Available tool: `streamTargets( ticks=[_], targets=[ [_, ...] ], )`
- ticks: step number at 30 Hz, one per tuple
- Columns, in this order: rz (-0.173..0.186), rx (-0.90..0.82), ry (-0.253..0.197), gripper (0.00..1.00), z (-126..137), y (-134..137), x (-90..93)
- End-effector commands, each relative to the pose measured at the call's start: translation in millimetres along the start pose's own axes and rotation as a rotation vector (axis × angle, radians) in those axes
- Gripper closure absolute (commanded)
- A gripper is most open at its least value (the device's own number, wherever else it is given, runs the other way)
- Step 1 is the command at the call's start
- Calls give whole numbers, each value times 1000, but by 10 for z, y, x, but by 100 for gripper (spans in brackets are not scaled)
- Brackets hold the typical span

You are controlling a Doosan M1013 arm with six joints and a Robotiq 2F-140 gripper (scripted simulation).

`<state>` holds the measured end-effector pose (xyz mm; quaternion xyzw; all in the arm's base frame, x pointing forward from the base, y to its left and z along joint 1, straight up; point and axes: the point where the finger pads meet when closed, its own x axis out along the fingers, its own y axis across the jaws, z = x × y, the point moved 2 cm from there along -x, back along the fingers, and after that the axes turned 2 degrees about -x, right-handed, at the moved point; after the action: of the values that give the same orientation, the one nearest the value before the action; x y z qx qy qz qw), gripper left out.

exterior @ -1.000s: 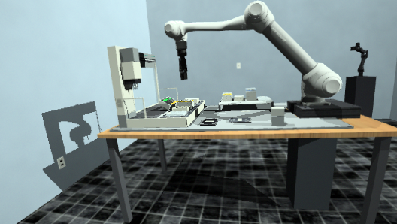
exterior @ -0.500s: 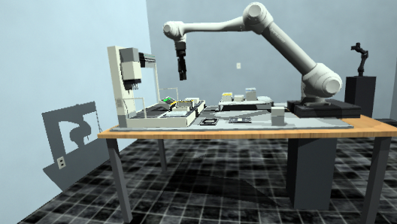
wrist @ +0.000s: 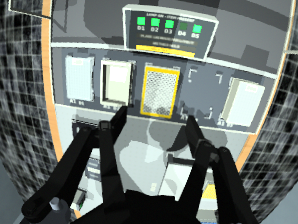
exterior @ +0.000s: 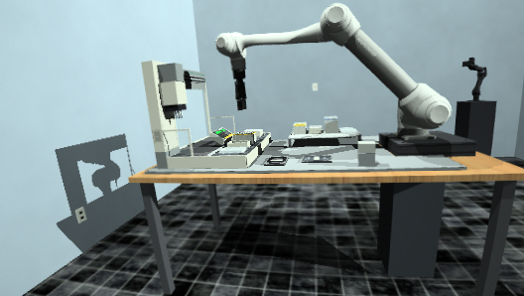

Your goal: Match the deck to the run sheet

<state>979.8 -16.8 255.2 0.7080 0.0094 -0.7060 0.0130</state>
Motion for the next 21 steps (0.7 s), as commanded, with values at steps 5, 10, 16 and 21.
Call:
streamTargets(
  ticks=[5, 10, 16, 21],
  targets=[
    [0, 0, 3, 34, -2, 0, 65],
    [0, 0, 3, 34, -2, 0, 148],
    [0, 0, 3, 34, -2, 0, 231],
    [0, 0, 3, 34, -2, 0, 298]
  ],
)
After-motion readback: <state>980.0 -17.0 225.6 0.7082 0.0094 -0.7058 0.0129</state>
